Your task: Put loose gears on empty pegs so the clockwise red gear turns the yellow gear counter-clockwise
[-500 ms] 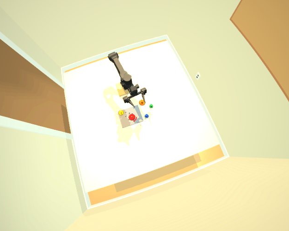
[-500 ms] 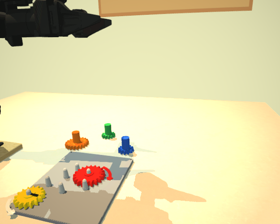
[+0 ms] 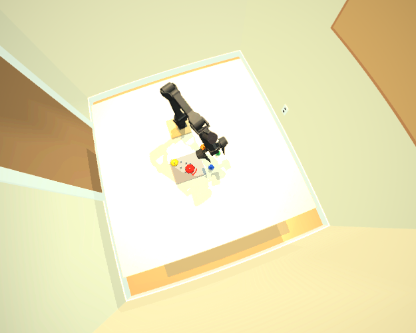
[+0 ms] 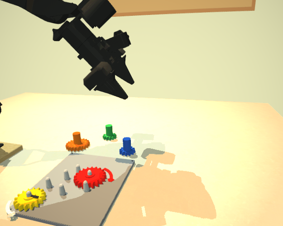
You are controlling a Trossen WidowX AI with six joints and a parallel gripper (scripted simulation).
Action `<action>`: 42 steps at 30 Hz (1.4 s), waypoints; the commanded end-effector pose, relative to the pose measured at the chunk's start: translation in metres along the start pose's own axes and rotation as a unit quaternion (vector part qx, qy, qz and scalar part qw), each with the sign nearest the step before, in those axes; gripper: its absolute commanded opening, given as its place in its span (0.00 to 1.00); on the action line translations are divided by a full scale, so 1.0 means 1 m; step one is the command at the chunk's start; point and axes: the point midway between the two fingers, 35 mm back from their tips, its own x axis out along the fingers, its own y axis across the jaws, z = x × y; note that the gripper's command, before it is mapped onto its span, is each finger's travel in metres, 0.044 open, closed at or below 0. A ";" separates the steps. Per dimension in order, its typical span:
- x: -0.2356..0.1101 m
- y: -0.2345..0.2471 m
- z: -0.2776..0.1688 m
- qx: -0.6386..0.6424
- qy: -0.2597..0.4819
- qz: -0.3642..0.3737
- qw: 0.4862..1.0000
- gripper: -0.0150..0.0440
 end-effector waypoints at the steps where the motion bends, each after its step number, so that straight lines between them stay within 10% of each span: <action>1: 0.022 0.016 -0.034 0.019 0.127 -0.023 0.991 1.00; 8: 0.035 0.033 -0.094 0.068 0.322 -0.124 0.936 1.00; 42: 0.063 0.025 -0.124 0.068 0.322 -0.124 0.936 1.00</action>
